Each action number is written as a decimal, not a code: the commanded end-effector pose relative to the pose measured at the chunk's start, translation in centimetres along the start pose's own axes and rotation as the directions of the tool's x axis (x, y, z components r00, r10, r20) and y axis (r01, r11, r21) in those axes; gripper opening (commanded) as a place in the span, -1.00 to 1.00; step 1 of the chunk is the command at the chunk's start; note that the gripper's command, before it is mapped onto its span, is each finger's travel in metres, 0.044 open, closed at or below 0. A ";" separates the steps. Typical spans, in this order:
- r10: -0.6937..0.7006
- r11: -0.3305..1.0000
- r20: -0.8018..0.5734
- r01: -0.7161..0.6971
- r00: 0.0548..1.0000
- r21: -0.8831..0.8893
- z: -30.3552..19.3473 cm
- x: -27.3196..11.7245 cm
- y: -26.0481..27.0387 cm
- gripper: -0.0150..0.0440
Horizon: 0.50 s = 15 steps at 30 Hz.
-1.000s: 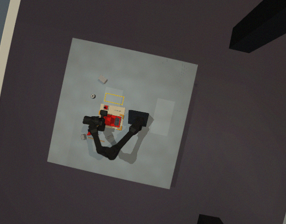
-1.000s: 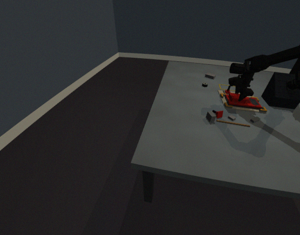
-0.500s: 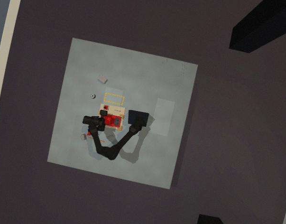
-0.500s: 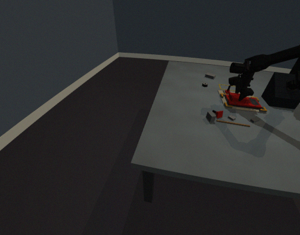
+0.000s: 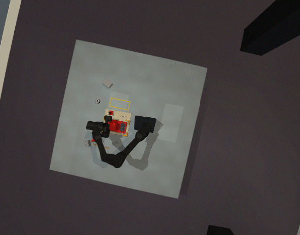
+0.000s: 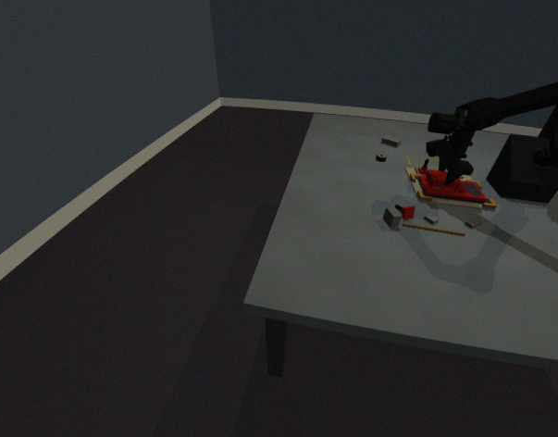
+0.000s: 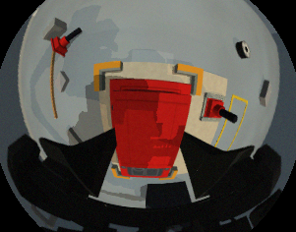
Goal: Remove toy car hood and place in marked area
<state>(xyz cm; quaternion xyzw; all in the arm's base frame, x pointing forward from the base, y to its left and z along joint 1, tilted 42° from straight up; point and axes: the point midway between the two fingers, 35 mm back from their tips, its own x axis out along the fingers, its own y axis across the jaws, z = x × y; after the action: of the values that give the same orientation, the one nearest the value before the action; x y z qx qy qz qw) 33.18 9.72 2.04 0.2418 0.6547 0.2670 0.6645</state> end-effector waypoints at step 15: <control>-0.002 1.000 0.002 0.002 1.000 -0.004 0.0 -1.2 0.0 -0.49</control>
<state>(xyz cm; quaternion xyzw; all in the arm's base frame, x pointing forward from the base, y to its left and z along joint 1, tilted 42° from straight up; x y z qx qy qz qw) 33.18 9.05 2.75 0.2422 0.6548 0.2669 0.6644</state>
